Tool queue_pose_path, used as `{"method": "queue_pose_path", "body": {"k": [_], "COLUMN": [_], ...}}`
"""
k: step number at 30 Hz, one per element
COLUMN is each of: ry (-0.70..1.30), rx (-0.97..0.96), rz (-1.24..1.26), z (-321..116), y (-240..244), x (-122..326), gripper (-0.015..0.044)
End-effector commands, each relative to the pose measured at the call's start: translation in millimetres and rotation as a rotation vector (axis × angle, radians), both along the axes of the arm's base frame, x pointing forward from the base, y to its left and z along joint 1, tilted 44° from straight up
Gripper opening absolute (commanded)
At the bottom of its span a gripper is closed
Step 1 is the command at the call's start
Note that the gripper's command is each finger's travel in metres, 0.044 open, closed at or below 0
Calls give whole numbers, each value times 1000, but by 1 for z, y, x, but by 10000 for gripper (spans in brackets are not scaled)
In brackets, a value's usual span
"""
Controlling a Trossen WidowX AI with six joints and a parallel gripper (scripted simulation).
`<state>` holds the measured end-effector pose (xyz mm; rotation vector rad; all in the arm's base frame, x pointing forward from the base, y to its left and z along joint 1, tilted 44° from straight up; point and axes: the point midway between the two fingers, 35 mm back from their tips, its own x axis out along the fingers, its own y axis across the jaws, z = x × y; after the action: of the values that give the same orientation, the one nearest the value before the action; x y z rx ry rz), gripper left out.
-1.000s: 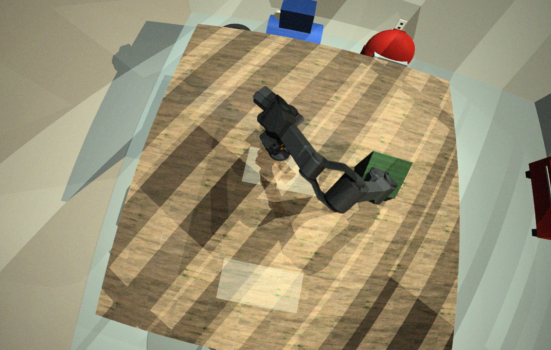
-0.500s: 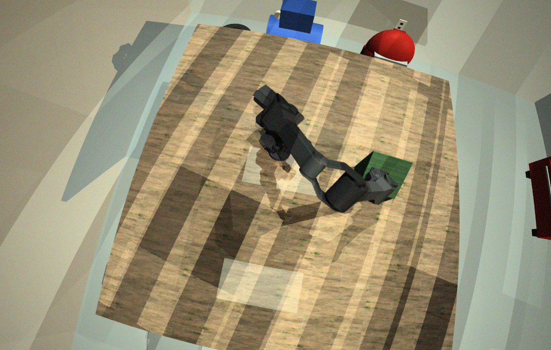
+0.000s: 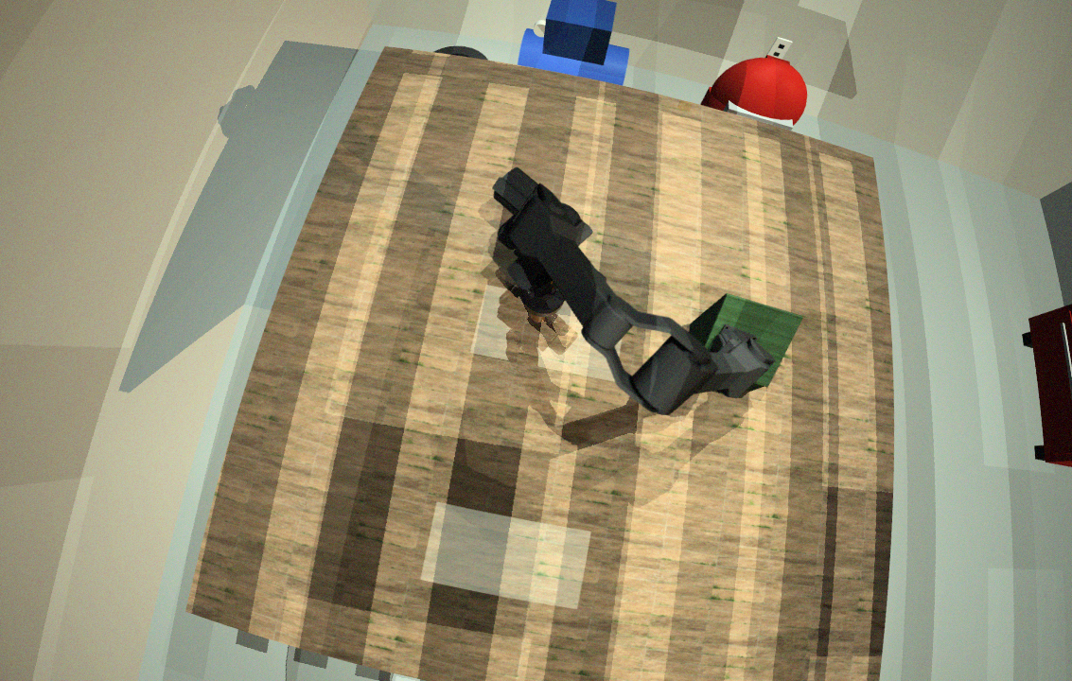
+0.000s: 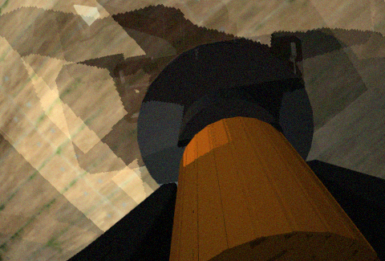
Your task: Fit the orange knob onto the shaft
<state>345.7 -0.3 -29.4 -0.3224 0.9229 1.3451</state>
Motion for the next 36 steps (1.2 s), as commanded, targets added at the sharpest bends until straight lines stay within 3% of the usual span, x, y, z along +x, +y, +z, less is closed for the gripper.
{"method": "queue_pose_path", "body": {"k": [1, 36], "ry": [-2, 3], "rx": [2, 1], "rz": [0, -6], "z": [0, -2], "y": [0, 1], "x": [0, 0], "gripper": [0, 0]}}
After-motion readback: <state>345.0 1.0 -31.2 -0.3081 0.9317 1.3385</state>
